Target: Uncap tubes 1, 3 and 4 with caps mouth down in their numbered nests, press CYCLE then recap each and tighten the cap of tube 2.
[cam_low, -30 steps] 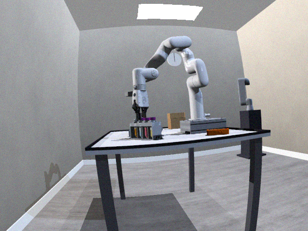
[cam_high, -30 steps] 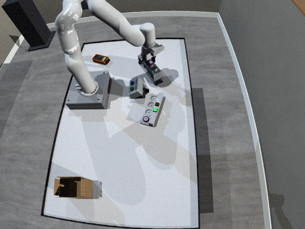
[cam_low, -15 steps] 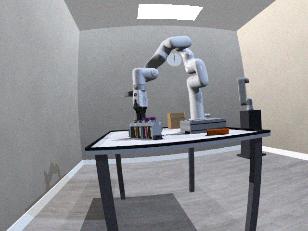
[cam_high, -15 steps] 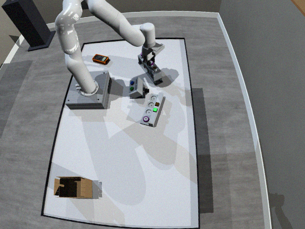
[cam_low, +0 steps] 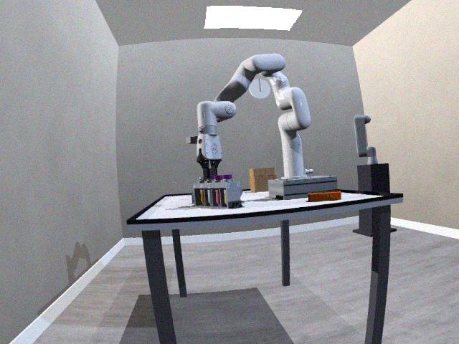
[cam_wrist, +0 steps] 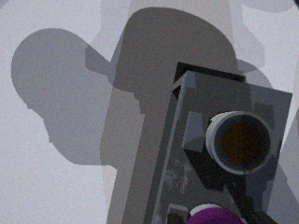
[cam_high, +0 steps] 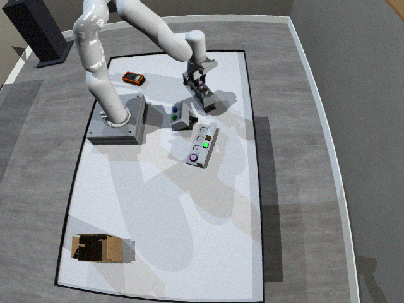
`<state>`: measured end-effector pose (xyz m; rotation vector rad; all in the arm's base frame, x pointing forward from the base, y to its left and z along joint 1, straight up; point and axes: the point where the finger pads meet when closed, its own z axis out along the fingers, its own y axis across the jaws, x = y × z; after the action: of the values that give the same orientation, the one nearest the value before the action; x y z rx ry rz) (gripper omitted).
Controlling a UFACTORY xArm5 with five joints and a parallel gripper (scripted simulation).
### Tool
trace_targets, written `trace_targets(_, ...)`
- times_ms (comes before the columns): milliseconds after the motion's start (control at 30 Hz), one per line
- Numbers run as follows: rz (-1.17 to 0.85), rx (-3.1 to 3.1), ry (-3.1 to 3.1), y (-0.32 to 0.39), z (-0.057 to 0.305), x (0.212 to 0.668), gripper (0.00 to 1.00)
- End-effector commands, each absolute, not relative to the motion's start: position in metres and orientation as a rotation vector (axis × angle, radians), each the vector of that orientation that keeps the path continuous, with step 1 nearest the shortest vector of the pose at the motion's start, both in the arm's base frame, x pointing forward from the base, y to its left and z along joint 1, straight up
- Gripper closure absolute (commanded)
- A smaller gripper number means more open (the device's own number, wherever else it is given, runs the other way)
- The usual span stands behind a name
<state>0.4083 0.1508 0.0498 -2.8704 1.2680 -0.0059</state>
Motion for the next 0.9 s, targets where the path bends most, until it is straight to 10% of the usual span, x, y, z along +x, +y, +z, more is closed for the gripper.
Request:
trace_targets(0,-0.004,-2.748,1.505,0.1513,0.0505,0.4093,1.0)
trace_targets(733,-0.001,-2.34,2.082,0.1513,0.0498,0.4093,1.0)
trace_targets(767,-0.001,-2.34,2.082,0.1513,0.0498,0.4093,0.54)
trace_targets(867,-0.001,-2.34,2.082,0.1513,0.0498,0.4093,0.54)
